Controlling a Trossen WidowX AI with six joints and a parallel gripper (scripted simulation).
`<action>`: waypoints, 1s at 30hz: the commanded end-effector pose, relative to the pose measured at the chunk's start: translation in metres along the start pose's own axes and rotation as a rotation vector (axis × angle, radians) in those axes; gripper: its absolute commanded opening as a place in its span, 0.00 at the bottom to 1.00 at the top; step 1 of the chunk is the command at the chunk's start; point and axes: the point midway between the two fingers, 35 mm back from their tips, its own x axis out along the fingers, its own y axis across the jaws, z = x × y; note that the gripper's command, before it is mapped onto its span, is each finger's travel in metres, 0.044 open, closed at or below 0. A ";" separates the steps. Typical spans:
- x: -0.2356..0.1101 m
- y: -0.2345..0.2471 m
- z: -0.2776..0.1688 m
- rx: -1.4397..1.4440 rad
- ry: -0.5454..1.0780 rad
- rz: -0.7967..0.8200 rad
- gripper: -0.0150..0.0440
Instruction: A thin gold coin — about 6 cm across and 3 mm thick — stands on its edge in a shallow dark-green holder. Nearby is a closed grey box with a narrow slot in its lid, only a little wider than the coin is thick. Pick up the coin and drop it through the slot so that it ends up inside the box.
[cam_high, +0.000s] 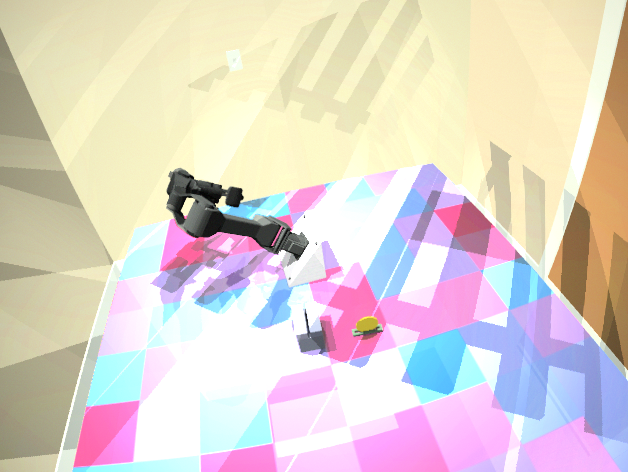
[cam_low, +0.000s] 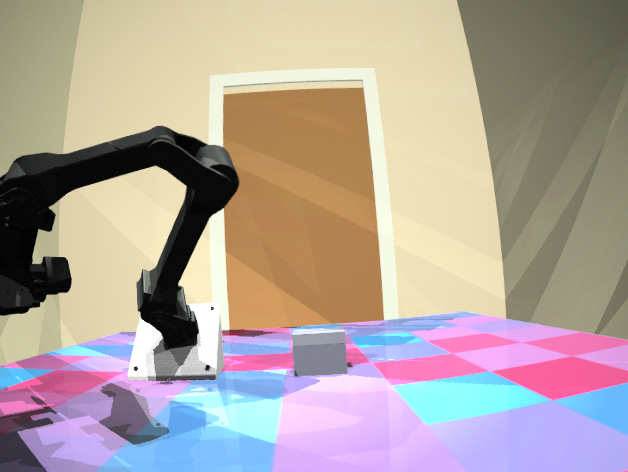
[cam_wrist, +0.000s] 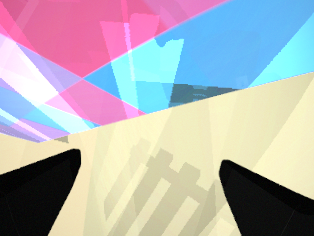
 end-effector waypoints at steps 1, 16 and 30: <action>0.000 -0.001 0.001 0.000 -0.001 -0.002 0.89; -0.041 -0.066 0.121 0.055 -0.271 -0.239 0.53; -0.151 -0.068 0.266 0.136 -0.778 -0.335 0.53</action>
